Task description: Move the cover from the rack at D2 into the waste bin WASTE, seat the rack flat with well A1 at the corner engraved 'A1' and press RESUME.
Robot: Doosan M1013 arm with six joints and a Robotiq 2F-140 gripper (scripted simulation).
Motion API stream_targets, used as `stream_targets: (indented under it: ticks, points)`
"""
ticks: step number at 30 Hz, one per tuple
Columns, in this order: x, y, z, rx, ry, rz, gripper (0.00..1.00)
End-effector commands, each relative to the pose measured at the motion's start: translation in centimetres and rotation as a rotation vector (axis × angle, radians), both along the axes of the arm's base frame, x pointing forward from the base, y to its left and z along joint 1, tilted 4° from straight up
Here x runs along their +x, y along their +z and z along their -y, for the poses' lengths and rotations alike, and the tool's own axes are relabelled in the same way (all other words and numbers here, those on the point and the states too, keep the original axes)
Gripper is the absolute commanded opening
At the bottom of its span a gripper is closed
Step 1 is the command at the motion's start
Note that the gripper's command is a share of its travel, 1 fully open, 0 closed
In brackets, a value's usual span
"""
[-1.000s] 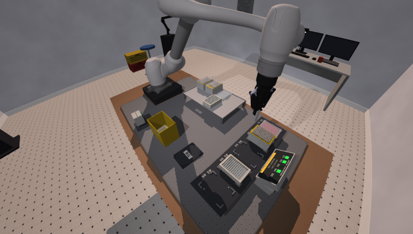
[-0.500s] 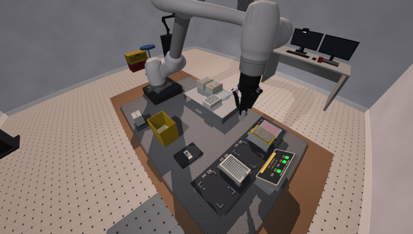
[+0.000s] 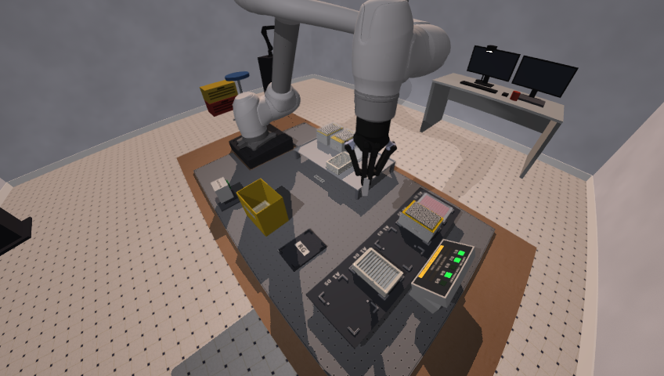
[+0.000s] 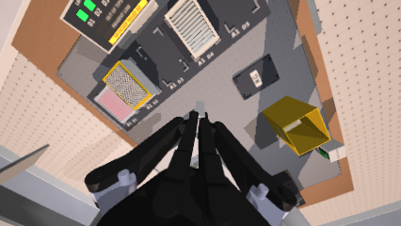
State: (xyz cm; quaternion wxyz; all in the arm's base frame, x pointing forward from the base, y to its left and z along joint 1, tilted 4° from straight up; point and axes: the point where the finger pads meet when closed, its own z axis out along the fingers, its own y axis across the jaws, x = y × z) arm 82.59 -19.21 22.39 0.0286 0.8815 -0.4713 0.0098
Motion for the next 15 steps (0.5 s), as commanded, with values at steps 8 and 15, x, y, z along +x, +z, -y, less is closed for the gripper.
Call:
stream_targets:
  ticks: [8,15]
  points:
    - [-4.0,0.7,3.4,-0.004,-0.005,0.007,0.00]
    - [-6.3,0.9,5.3,-0.004,-0.005,0.007,0.00]
